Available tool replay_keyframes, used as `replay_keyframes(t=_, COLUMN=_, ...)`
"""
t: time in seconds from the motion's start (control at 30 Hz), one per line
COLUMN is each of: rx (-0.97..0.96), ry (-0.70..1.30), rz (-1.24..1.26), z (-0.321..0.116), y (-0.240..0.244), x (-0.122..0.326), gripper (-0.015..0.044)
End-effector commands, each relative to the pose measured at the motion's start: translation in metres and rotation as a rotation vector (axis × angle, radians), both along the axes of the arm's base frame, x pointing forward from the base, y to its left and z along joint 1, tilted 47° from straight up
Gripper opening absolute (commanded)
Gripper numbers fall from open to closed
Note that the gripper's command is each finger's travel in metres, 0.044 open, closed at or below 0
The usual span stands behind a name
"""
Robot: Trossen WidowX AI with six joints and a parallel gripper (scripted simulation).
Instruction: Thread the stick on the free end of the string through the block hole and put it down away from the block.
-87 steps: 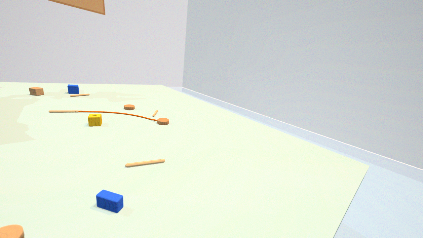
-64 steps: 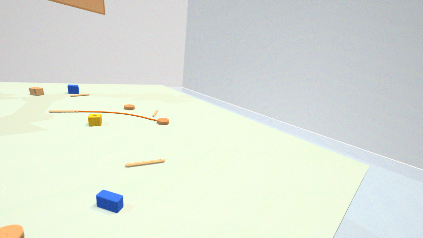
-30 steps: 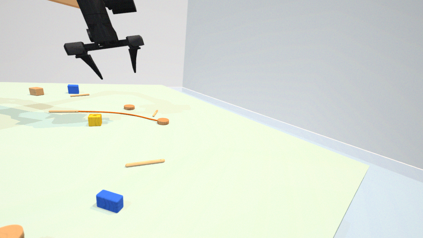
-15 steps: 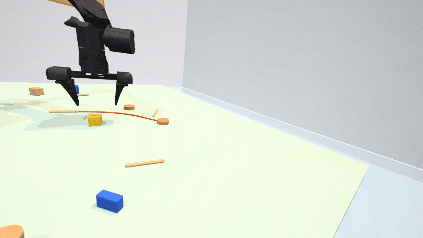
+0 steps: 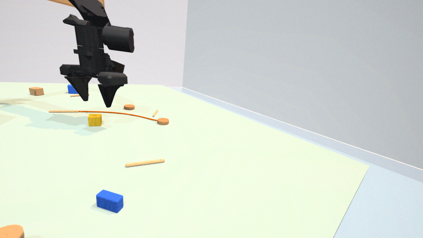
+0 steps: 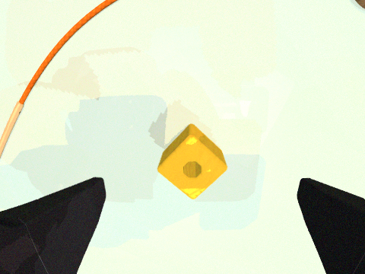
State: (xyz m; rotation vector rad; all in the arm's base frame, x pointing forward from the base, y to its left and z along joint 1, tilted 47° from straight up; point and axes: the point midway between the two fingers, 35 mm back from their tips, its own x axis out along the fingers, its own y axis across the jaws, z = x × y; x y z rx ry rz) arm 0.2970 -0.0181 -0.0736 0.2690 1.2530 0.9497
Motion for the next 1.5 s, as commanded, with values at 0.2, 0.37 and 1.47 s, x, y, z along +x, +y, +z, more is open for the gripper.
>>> replay_keyframes(t=0.2, rx=-0.002, ry=0.918, rz=-0.854, z=0.0044, y=-0.0052, x=-0.0052, gripper=0.044)
replay_keyframes(t=0.37, rx=-0.002, ry=1.155, rz=-1.076, z=0.0056, y=-0.0065, x=-0.0062, gripper=0.044)
replay_keyframes(t=1.47, rx=0.0, ry=1.692, rz=-1.582, z=0.0081, y=-0.009, x=-0.0083, gripper=0.0282)
